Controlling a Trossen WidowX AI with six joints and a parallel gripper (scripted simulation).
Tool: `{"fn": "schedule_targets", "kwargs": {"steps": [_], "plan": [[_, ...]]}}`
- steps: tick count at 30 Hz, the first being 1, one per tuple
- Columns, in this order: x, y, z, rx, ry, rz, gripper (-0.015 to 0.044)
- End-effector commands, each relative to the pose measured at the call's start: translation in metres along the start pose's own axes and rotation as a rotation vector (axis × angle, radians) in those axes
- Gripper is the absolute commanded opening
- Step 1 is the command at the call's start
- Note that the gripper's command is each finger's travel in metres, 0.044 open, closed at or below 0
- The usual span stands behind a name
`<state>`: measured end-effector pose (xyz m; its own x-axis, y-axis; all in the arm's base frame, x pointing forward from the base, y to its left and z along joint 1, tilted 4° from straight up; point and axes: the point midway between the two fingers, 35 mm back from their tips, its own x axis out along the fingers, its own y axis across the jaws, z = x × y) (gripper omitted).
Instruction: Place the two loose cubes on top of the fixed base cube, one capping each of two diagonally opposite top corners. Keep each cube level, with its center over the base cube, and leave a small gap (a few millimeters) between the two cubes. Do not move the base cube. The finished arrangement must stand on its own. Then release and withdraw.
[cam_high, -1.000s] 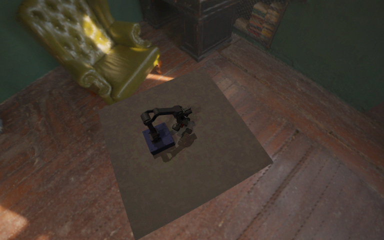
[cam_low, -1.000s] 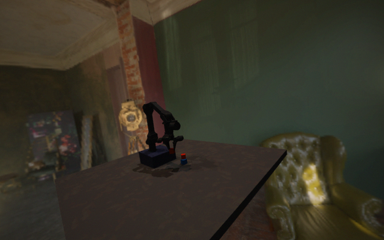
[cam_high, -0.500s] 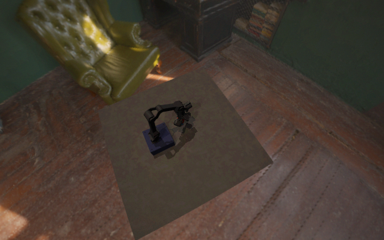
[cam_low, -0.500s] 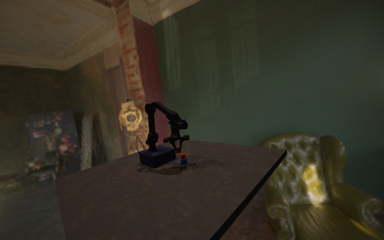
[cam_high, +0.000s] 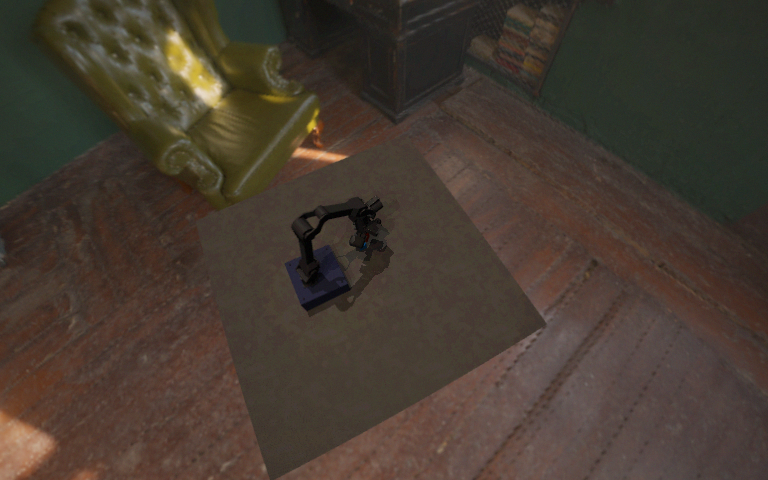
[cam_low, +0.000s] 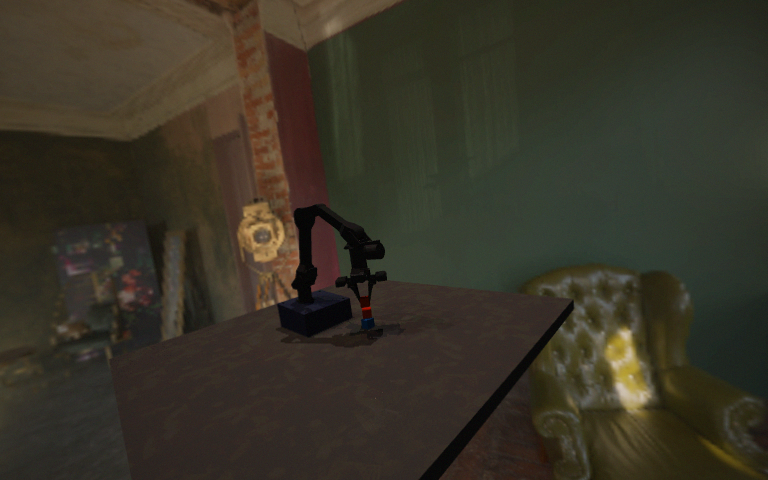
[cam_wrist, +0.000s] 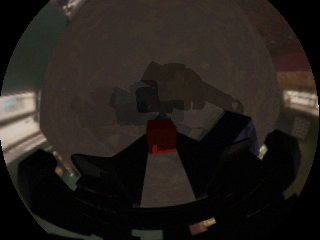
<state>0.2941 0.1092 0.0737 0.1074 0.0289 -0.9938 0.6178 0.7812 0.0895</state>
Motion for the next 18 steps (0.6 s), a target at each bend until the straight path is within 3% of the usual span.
{"fn": "schedule_targets", "kwargs": {"steps": [1, 18], "plan": [[0.014, -0.003, -0.003, -0.02, -0.006, -0.02, 0.0105], [0.033, -0.003, -0.003, -0.019, -0.008, -0.021, 0.0105]]}}
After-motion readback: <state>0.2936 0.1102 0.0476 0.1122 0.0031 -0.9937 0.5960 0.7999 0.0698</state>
